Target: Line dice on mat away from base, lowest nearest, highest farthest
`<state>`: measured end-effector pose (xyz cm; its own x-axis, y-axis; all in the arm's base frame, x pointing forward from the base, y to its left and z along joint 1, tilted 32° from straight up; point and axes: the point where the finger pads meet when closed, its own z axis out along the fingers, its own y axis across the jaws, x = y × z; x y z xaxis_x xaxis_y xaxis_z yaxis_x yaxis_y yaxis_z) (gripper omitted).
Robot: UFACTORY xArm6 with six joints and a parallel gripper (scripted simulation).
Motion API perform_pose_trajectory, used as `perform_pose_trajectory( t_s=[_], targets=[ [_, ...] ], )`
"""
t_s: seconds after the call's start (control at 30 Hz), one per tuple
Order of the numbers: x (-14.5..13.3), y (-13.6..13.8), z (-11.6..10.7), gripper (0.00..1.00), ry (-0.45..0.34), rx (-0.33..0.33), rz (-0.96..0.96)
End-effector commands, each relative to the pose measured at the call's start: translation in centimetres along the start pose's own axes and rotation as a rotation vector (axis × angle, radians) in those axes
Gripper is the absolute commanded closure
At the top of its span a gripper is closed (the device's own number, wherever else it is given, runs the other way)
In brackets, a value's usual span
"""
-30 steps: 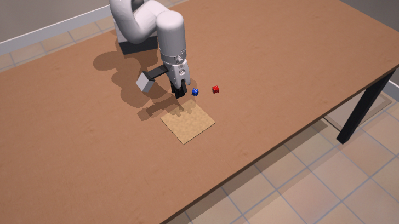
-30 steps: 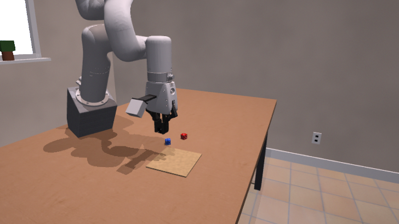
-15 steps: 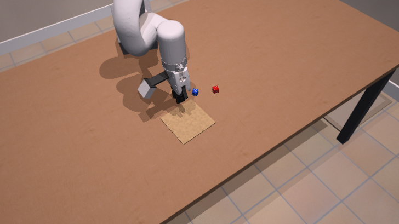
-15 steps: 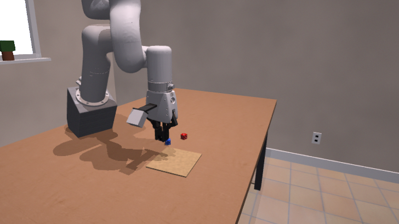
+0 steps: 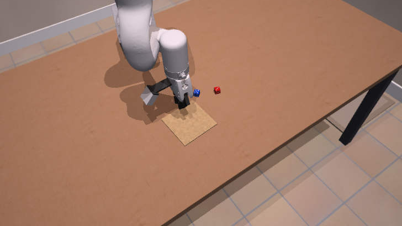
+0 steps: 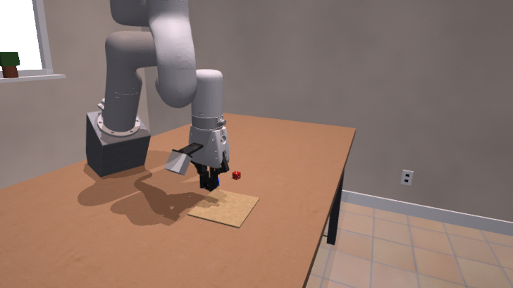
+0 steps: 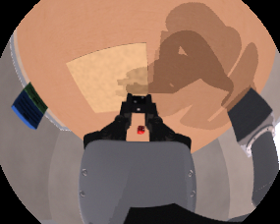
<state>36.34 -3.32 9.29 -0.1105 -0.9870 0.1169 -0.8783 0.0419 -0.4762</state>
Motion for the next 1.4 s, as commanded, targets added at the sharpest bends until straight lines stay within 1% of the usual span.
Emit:
perform_pose_trajectory(
  t_s=[0.0,0.13,0.57,1.37],
  targets=[
    [0.0,-0.2,1.0,0.85,0.02,0.036,0.002],
    [0.0,-0.2,1.7,0.85,0.02,0.036,0.002],
    [0.0,-0.3,2.9,0.85,0.02,0.036,0.002],
    [0.0,-0.3,3.1,0.85,0.02,0.036,0.002]
  ],
)
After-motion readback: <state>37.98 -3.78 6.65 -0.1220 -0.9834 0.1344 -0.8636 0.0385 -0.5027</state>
